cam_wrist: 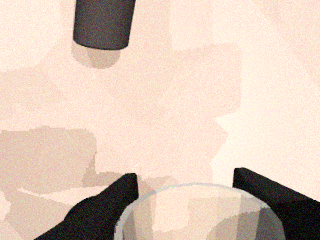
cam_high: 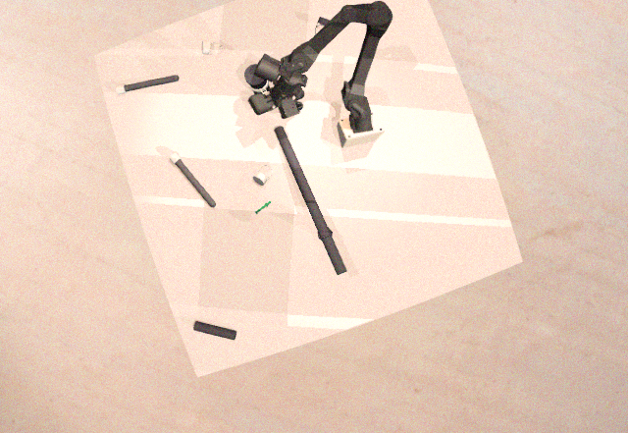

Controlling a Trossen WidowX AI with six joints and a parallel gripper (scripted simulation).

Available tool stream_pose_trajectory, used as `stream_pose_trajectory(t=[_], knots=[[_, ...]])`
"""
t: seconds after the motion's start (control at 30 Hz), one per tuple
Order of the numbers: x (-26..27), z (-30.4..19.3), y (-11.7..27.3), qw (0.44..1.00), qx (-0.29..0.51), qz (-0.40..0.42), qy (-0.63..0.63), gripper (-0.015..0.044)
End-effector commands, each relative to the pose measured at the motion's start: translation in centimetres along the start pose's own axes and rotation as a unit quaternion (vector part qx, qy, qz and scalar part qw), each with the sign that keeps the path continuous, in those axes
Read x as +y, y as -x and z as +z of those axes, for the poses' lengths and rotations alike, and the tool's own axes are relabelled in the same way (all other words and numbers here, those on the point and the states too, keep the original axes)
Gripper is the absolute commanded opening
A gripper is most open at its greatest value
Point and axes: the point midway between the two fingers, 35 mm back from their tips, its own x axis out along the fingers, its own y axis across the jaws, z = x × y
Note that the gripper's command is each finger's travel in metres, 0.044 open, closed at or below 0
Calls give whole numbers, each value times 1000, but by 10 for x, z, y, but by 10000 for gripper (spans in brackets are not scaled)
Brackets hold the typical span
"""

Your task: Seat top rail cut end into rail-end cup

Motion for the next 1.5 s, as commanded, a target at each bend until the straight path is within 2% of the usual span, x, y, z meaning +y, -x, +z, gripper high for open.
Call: stream_pose_trajectory(t=[0.0,0.4,1.2,1.47], knots=[[-3,0,-2,1000,10,0,-18,0],[-11,0,-7,998,34,0,-60,0],[-9,0,-6,998,29,-1,-52,0],[-9,0,-6,998,29,-1,-52,210]])
